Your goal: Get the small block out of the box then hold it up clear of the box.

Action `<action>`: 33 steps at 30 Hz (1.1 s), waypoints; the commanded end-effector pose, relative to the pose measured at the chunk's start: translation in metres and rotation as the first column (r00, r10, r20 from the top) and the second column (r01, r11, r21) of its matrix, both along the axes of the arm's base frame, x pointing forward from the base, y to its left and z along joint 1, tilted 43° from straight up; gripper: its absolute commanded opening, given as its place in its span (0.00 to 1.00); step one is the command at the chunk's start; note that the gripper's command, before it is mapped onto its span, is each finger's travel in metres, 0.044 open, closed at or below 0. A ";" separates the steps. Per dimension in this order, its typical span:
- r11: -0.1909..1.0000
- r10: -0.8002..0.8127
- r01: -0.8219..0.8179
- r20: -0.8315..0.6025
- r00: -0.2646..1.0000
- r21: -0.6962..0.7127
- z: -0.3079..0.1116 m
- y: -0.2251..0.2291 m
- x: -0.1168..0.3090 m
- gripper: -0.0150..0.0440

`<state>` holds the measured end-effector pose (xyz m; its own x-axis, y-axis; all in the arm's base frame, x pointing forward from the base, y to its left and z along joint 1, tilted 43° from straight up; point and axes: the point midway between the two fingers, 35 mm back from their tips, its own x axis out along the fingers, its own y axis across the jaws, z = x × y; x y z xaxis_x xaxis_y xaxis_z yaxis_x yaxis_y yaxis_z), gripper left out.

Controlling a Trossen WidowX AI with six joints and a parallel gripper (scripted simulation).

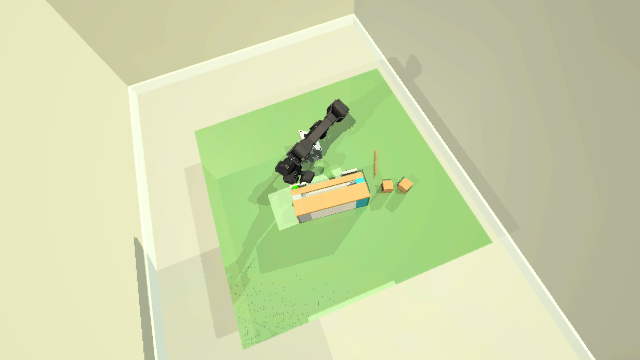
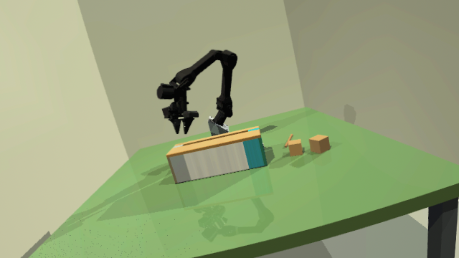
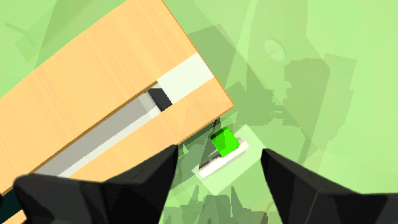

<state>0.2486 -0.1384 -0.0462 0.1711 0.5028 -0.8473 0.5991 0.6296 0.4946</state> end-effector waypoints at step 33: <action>-0.308 -0.137 0.727 -0.728 -0.672 -0.614 -0.015 -0.009 -0.024 0.74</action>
<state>0.2326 -0.1570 -0.0513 0.3562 0.5807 -0.7321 0.3009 -0.8130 -0.4985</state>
